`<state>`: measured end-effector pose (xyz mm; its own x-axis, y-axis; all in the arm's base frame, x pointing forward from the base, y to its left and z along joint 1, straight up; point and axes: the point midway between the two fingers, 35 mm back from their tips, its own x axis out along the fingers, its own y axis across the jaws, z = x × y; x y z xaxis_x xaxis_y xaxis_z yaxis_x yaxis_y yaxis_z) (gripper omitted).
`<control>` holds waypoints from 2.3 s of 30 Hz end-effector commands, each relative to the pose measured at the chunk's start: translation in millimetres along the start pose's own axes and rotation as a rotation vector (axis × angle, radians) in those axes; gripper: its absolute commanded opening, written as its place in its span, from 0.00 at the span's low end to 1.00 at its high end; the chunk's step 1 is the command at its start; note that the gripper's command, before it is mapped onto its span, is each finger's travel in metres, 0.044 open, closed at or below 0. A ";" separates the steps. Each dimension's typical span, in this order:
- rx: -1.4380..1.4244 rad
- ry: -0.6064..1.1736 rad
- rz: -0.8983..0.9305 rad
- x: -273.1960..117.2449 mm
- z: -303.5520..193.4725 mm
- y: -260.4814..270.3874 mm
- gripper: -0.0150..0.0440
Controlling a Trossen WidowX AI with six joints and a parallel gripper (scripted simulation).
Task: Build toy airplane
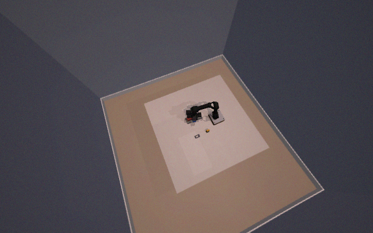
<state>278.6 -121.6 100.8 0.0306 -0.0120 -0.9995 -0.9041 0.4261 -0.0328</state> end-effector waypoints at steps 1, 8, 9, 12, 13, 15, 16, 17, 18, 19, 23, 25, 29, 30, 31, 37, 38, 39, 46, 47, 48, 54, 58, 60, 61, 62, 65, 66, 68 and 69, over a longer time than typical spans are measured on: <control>-0.063 -0.004 -0.001 1.7 -9.3 3.5 0.25; -0.192 -0.003 0.000 6.2 -29.7 10.6 0.25; -0.211 -0.003 0.000 6.8 -32.6 11.7 0.25; -0.267 -0.002 0.001 8.7 -41.0 15.3 0.25; -0.285 -0.002 0.001 9.4 -43.8 16.5 0.25; -0.309 -0.002 0.001 10.2 -47.2 18.1 0.25; -0.312 -0.002 0.001 10.3 -47.7 18.3 0.25; -0.312 -0.002 0.001 10.3 -47.7 18.3 0.30; -0.312 -0.002 0.001 10.3 -47.7 18.3 0.34; -0.312 -0.002 0.001 10.3 -47.7 18.3 0.39; -0.312 -0.002 0.001 10.3 -47.6 18.4 0.57; -0.312 -0.002 0.001 10.3 -47.6 18.4 0.59; -0.312 -0.002 0.001 10.3 -47.6 18.4 0.59; -0.312 -0.002 0.001 10.3 -47.6 18.4 0.59; -0.312 -0.002 0.001 10.3 -47.6 18.4 0.59; -0.312 -0.002 0.001 16.0 -47.6 18.0 0.59; -0.312 -0.002 0.001 17.6 -47.5 17.9 0.59; -0.312 -0.002 0.001 19.2 -47.5 17.8 0.59; -0.312 -0.002 0.001 30.6 -47.4 17.6 0.59; -0.312 -0.002 0.001 32.2 -47.4 17.6 0.59; -0.312 -0.002 0.001 33.8 -47.3 17.6 0.59; -0.312 -0.002 0.001 43.4 -47.1 17.9 0.59; -0.312 -0.002 0.001 49.4 -46.9 18.2 0.59; -0.312 -0.002 0.001 50.4 -46.9 18.3 0.59; -0.312 -0.002 0.001 50.4 -46.9 18.3 0.59; -0.312 -0.002 0.001 50.4 -46.9 18.3 0.59; -0.310 0.002 -0.001 48.6 -47.6 17.8 0.57; -0.310 0.002 -0.001 48.6 -47.6 17.8 0.56; -0.310 0.002 -0.001 48.6 -47.6 17.8 0.54; -0.310 0.002 -0.001 48.6 -47.6 17.8 0.53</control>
<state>243.5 -157.5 51.2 0.0299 -0.0142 -0.9995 -0.9910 0.1303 -0.0315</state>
